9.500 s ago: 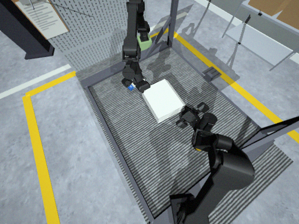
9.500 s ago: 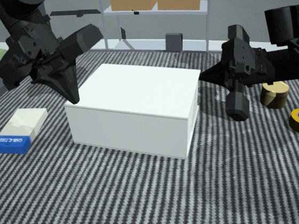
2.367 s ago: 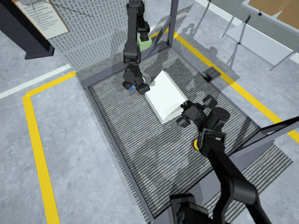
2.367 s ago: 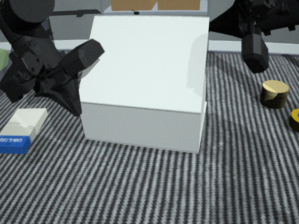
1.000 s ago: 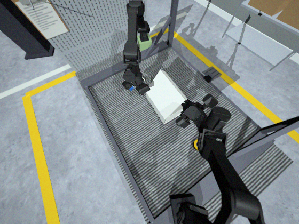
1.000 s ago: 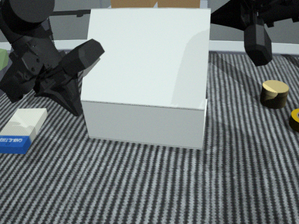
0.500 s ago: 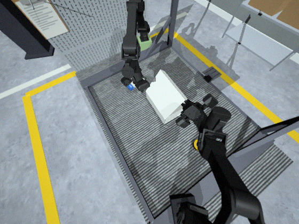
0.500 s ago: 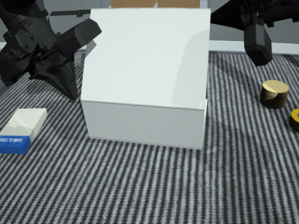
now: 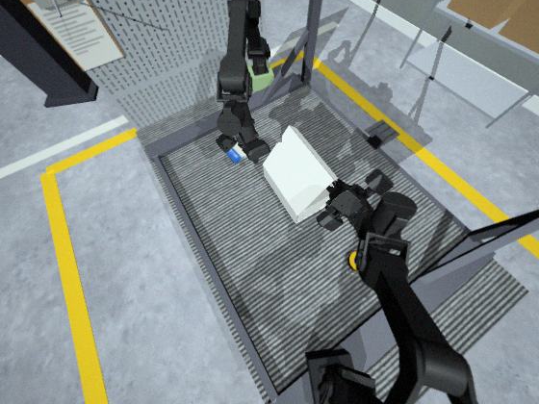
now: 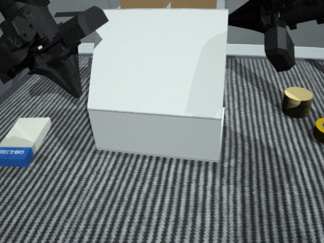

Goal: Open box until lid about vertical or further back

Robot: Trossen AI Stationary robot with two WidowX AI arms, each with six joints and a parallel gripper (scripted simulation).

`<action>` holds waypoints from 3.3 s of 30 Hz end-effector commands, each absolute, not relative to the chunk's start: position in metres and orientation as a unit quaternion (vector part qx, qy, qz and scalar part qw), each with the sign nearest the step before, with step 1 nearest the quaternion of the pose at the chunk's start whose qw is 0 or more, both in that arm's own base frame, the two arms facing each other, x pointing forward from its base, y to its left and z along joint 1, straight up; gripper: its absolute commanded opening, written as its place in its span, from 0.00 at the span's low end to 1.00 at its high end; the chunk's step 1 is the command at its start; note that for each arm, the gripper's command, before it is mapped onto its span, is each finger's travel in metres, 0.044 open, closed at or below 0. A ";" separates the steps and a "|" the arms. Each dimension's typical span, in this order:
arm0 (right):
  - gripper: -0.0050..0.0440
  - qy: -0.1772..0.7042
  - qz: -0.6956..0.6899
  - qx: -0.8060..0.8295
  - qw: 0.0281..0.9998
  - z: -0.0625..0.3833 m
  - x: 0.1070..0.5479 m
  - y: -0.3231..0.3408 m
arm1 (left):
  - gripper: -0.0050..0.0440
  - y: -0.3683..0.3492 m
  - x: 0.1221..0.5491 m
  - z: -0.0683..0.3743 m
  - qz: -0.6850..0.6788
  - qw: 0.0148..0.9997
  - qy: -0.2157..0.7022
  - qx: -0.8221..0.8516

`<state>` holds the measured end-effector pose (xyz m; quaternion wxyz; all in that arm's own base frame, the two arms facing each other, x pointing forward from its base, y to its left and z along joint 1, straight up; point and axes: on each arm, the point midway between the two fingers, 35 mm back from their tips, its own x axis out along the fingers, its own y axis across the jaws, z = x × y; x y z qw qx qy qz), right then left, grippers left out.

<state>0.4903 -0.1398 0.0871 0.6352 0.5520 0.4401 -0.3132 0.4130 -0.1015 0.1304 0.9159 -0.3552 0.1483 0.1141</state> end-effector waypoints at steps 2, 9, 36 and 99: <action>0.00 0.428 -0.305 0.553 0.646 0.103 0.494 -0.139 | 0.11 -0.102 0.415 0.143 0.107 0.916 0.135 -0.362; 0.00 0.415 -0.321 0.539 0.658 0.115 0.481 -0.135 | 0.11 -0.102 0.415 0.143 0.107 0.916 0.135 -0.362; 0.00 0.321 -0.410 0.453 0.724 0.162 0.396 -0.128 | 0.11 -0.102 0.415 0.143 0.107 0.916 0.135 -0.362; 0.76 0.327 -0.409 0.456 0.720 0.097 0.370 0.023 | 0.11 -0.102 0.415 0.143 0.107 0.916 0.135 -0.362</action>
